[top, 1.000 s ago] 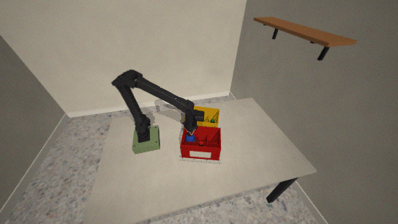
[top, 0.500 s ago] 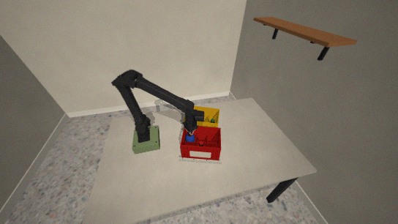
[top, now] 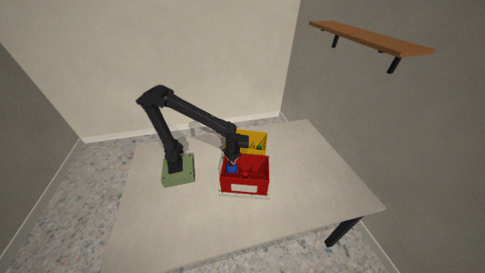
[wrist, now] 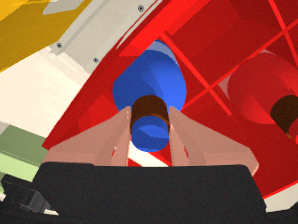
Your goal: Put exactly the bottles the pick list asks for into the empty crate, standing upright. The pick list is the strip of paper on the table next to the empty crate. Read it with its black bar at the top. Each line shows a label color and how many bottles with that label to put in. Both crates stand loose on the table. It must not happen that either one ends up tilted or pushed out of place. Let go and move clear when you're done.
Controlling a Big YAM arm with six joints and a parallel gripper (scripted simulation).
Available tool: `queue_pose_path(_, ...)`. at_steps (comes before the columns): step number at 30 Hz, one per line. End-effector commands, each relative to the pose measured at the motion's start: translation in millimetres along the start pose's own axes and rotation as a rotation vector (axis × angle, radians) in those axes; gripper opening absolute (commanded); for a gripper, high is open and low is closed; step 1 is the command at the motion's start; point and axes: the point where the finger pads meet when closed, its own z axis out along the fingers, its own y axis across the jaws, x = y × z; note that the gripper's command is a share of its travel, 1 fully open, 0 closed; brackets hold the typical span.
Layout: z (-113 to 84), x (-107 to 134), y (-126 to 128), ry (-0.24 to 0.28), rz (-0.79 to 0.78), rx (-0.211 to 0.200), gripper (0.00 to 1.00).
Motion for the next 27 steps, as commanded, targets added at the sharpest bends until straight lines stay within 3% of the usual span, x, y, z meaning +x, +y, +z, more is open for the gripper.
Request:
queue_pose_path(1, -1.2, -1, 4, -0.003, 0.001, 0.003, 0.00)
queue_pose_path(10, -1.5, -1, 4, -0.003, 0.002, 0.003, 0.00)
queue_pose_path(12, -11.2, -1, 3, -0.008, 0.002, 0.008, 0.00)
queue_pose_path(14, -30.4, -15, -10, -0.041, 0.001, 0.040, 0.00)
queue_pose_path(27, -50.4, -14, -11, -0.043, 0.001, 0.042, 0.00)
